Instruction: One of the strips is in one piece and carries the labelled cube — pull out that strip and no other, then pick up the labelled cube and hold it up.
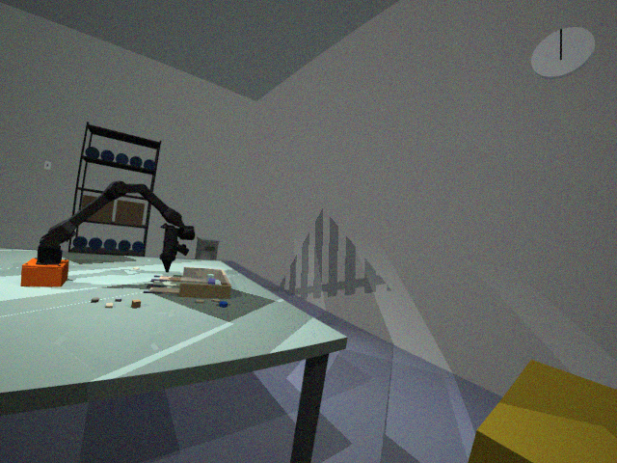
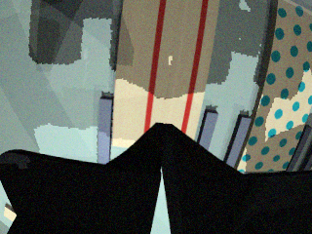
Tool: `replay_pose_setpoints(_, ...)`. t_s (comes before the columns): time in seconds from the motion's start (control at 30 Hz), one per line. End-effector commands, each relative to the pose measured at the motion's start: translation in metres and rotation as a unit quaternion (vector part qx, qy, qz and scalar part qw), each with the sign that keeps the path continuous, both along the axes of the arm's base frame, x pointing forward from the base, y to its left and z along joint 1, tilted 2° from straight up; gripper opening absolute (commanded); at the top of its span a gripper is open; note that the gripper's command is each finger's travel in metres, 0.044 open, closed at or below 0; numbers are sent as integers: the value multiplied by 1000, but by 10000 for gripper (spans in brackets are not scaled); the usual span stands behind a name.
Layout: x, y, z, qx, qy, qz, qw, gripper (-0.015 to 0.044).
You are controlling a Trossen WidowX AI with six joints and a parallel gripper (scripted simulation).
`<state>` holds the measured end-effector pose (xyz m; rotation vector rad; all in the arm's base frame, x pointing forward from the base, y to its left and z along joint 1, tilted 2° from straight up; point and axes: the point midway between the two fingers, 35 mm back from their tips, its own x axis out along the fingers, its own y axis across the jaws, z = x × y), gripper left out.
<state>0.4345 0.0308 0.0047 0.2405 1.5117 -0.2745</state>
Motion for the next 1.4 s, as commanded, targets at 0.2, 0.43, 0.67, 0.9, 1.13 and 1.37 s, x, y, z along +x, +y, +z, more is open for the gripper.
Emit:
replay_pose_setpoints(0.2, 0, 1, -20, 1, 4, -2, 1000, 0)
replay_pose_setpoints(0.43, 0, 2, -27, 1, 4, -2, 1000, 0)
replay_pose_setpoints(0.67, 0, 2, -27, 1, 4, -2, 1000, 0)
replay_pose_setpoints(0.9, 0, 2, -27, 1, 4, -2, 1000, 0)
replay_pose_setpoints(1.13, 0, 2, -28, 1, 4, -2, 1000, 0)
replay_pose_setpoints(1.37, 0, 2, -28, 1, 4, -2, 1000, 0)
